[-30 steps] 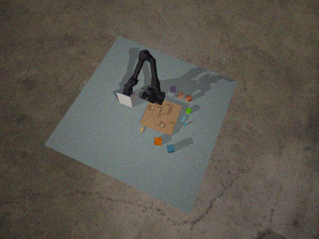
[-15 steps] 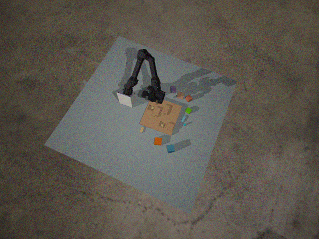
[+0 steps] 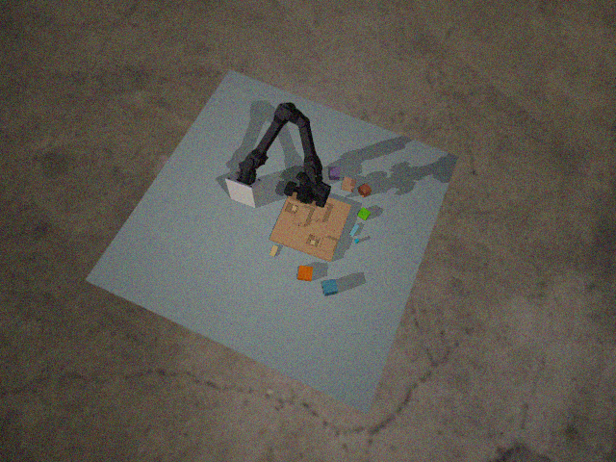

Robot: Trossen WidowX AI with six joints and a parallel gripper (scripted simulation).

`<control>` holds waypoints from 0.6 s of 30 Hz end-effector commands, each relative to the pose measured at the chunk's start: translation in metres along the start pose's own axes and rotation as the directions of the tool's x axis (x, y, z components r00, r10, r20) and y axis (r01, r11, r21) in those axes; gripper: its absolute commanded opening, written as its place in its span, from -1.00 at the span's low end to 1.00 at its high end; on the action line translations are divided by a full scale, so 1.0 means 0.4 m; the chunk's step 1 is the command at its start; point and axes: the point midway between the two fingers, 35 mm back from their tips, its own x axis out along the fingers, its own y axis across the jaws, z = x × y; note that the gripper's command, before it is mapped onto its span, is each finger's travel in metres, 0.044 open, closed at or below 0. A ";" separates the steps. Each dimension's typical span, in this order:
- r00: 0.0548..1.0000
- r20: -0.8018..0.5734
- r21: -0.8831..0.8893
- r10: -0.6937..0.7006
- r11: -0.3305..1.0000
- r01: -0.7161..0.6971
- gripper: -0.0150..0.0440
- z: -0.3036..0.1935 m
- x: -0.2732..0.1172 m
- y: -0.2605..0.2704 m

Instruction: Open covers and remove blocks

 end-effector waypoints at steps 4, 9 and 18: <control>1.000 -0.004 -0.007 -0.001 1.000 0.001 -0.49 -0.043 -0.010 -0.087; 1.000 -0.004 -0.007 -0.001 1.000 0.001 -0.49 -0.044 -0.011 -0.089; 1.000 -0.004 -0.007 -0.001 1.000 0.001 -0.49 -0.044 -0.011 -0.089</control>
